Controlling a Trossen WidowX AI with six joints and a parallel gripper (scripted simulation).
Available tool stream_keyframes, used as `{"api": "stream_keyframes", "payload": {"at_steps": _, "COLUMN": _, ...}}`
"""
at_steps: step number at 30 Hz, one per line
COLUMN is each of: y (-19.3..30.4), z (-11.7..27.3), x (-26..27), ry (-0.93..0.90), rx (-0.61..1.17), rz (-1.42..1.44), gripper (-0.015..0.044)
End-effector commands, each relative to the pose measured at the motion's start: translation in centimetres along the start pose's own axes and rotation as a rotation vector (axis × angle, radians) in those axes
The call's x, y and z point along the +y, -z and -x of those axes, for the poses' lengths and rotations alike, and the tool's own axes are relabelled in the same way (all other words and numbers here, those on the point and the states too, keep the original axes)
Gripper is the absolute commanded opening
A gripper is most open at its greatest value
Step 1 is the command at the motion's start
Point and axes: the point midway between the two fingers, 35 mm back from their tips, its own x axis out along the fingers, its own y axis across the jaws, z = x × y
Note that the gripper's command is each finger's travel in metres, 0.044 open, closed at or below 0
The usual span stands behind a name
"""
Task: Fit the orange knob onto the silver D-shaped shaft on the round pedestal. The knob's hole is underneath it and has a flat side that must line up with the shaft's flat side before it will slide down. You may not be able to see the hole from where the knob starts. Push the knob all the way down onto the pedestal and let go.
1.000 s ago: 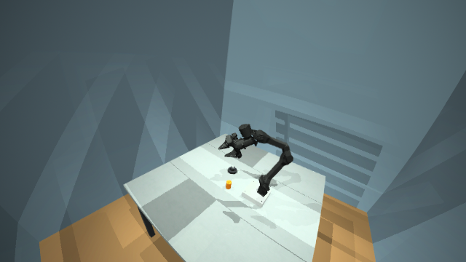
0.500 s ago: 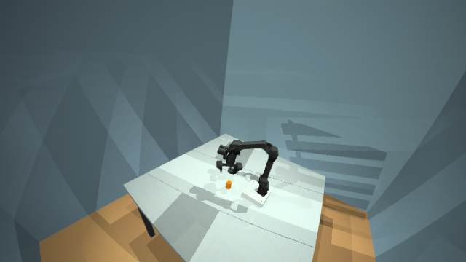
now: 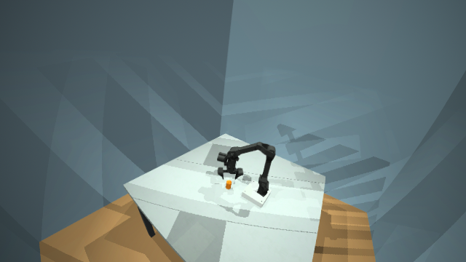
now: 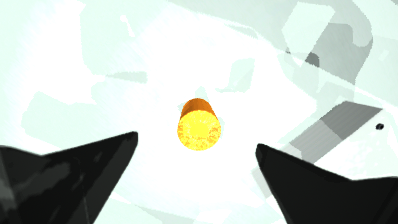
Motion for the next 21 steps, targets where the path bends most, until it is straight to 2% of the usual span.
{"api": "stream_keyframes", "payload": {"at_steps": 1, "y": 0.1, "z": -1.0, "x": -0.1, "ry": 0.004, "rx": -0.002, "rz": -0.006, "gripper": 0.044}}
{"api": "stream_keyframes", "payload": {"at_steps": 21, "y": 0.0, "z": -3.9, "x": 0.1, "ry": 0.004, "rx": -0.002, "rz": -0.006, "gripper": 0.044}}
